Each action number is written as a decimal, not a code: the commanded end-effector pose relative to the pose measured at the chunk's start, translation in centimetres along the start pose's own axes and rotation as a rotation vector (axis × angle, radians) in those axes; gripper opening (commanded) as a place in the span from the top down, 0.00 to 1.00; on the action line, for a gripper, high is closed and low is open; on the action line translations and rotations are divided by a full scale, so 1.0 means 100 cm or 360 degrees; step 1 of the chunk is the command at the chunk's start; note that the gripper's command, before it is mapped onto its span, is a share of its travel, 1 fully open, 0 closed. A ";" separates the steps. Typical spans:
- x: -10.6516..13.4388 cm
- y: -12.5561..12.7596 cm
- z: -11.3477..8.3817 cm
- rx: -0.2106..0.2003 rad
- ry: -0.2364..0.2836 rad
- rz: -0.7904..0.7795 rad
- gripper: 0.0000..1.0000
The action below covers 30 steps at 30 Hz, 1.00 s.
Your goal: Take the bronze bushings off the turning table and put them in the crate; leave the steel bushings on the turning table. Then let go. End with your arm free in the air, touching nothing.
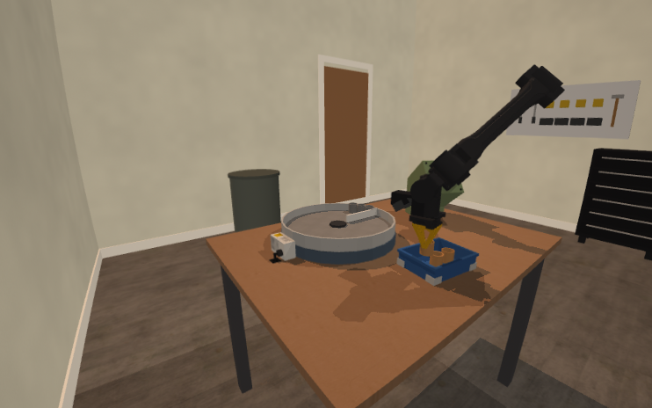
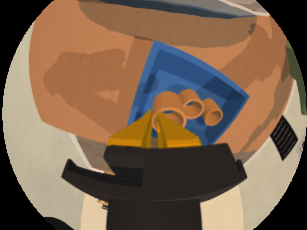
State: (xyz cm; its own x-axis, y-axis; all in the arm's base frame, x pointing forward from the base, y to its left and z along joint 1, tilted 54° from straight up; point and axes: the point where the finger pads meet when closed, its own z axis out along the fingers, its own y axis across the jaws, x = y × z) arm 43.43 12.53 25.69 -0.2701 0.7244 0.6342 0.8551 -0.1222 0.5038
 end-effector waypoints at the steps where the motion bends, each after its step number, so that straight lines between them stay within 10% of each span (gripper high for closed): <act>1: 0.007 0.016 -0.006 -0.0044 0.0000 -0.0024 1.00; 15: 0.002 0.002 0.015 -0.0006 0.0000 -0.0001 1.00; 16: 0.010 0.021 -0.002 -0.0093 -0.0003 -0.0036 1.00; 30: 0.003 0.006 0.040 -0.0012 0.0002 -0.0005 1.00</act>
State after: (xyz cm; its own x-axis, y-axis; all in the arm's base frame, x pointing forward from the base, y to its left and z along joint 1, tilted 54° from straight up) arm 44.97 14.94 23.62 -0.2701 0.7259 0.6325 0.8565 -0.1189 0.5023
